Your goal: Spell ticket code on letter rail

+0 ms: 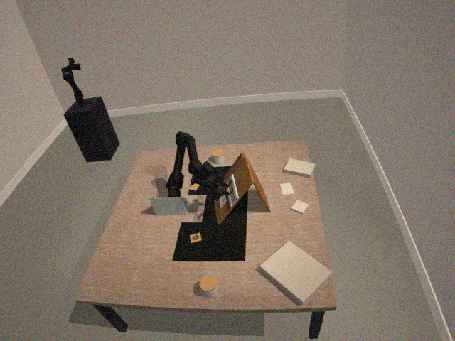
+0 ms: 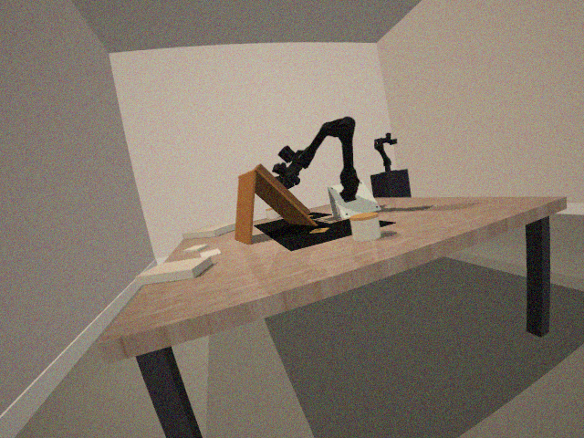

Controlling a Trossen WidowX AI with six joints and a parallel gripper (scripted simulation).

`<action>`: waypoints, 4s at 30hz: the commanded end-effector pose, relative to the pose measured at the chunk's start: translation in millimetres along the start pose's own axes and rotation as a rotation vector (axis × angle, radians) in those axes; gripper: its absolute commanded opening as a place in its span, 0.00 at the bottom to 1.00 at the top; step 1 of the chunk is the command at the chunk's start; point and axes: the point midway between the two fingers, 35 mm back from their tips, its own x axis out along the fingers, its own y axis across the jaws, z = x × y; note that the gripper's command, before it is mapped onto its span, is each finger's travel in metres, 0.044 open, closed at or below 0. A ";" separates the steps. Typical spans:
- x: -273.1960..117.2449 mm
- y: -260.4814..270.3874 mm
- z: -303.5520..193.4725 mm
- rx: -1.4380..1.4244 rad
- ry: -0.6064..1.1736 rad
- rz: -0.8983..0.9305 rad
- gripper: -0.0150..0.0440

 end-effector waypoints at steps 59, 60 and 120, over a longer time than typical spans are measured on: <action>-27.8 -0.8 -0.6 -0.004 -0.001 0.001 0.75; -27.8 -0.8 -0.4 -0.004 -0.001 0.001 0.75; -4.4 -32.8 23.0 -0.010 0.692 0.000 0.25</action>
